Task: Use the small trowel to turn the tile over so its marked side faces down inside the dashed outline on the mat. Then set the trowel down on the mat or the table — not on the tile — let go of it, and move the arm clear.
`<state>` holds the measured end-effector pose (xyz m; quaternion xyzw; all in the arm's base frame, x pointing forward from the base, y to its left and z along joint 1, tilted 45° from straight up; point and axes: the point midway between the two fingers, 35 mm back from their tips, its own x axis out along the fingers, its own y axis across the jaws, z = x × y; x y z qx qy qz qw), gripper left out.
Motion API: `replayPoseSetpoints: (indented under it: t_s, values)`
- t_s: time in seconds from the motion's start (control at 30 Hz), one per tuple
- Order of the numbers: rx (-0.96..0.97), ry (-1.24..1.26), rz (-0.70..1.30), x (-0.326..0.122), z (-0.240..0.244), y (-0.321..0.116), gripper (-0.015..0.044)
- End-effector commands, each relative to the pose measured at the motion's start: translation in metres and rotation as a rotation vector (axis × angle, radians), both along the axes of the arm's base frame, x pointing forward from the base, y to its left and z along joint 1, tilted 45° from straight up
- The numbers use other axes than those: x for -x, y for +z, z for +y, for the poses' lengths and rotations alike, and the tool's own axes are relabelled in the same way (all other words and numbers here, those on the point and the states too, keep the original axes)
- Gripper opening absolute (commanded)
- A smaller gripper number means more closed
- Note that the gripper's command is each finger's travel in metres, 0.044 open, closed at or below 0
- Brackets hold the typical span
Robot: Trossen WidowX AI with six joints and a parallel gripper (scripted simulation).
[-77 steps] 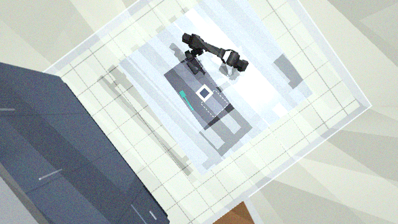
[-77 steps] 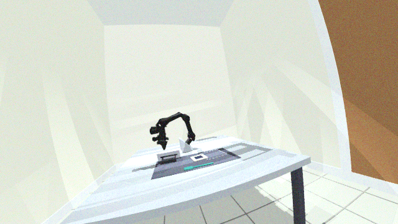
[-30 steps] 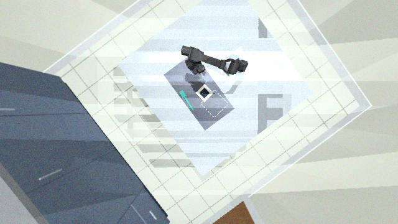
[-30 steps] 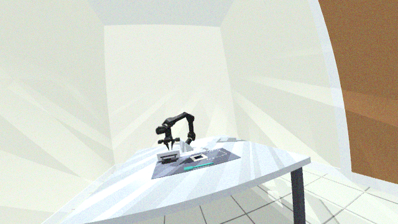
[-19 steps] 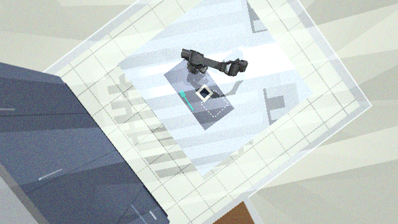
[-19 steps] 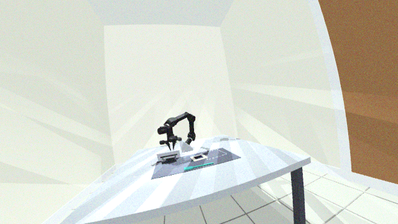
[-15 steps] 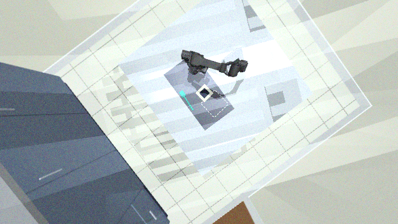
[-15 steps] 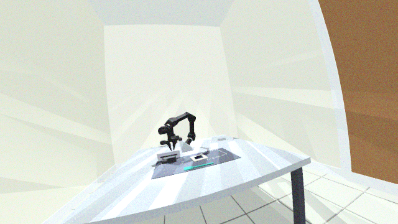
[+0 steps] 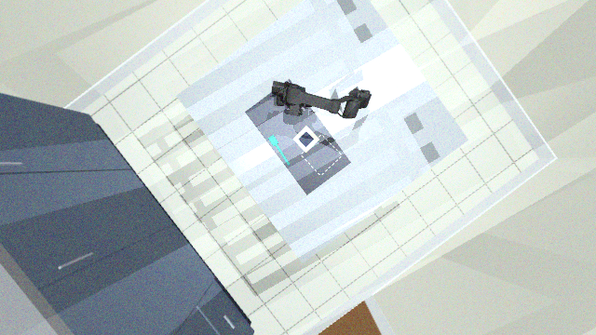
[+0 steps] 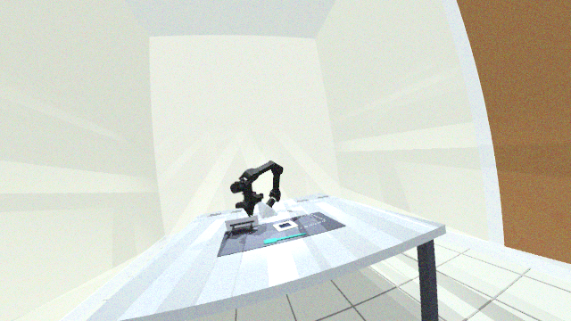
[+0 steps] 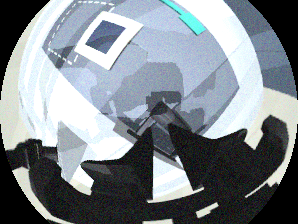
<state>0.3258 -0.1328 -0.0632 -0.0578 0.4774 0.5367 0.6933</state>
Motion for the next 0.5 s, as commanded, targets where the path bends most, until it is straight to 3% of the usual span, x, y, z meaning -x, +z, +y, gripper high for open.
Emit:
replayPoseSetpoints:
  t_s: [0.0,0.47]
  values:
    - [-0.009,0.114,-0.112,-0.004,0.006,0.004,0.0100]
    - [-0.032,0.461,-0.444,-0.012,0.023,0.014,0.0100]
